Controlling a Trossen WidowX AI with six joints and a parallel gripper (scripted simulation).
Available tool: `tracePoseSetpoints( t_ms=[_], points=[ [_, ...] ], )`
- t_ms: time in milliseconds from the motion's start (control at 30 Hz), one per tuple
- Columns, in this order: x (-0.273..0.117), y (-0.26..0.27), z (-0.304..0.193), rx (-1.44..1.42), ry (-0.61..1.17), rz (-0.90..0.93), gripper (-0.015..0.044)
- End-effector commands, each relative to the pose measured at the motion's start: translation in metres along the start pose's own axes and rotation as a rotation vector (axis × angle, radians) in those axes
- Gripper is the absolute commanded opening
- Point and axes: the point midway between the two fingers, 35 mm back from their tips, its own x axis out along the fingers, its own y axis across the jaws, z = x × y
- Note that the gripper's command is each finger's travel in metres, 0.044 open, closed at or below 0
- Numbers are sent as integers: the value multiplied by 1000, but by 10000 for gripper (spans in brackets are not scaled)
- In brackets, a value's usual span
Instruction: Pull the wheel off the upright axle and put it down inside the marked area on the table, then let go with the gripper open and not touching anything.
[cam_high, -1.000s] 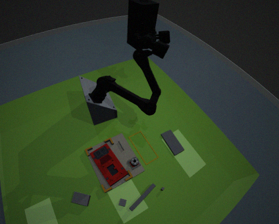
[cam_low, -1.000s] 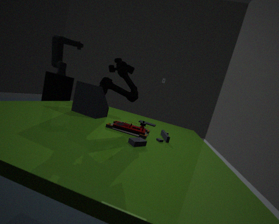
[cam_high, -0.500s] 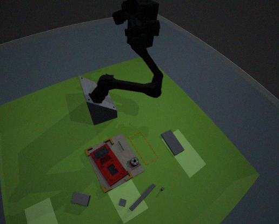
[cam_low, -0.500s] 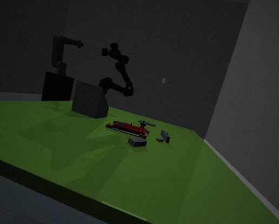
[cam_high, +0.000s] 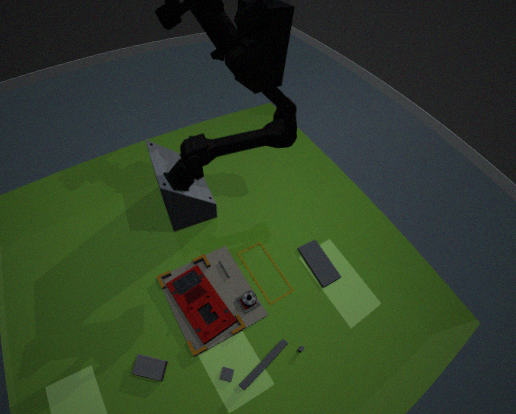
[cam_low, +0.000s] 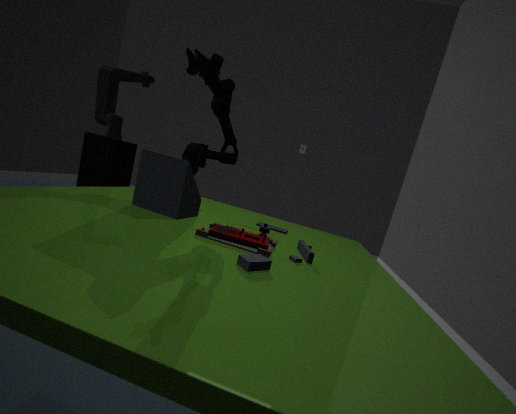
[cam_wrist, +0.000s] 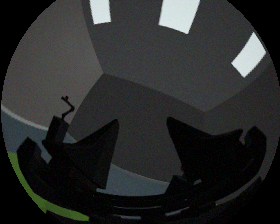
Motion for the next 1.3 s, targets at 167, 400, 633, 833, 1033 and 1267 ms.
tracePoseSetpoints(
  t_ms=[167, 400, 633, 833, 1033, 1267],
  points=[
    [-19, 87, 110, 71, -368, 351, 300],
    [-68, 135, 174, 111, -585, 598, 300],
    [-140, 181, 225, 103, -782, 874, 300],
    [-214, 215, 250, 69, -913, 1122, 300],
    [-287, 241, 257, 34, -964, 1352, 300],
    [-378, 264, 246, -84, -1008, 1671, 300]
  ],
)
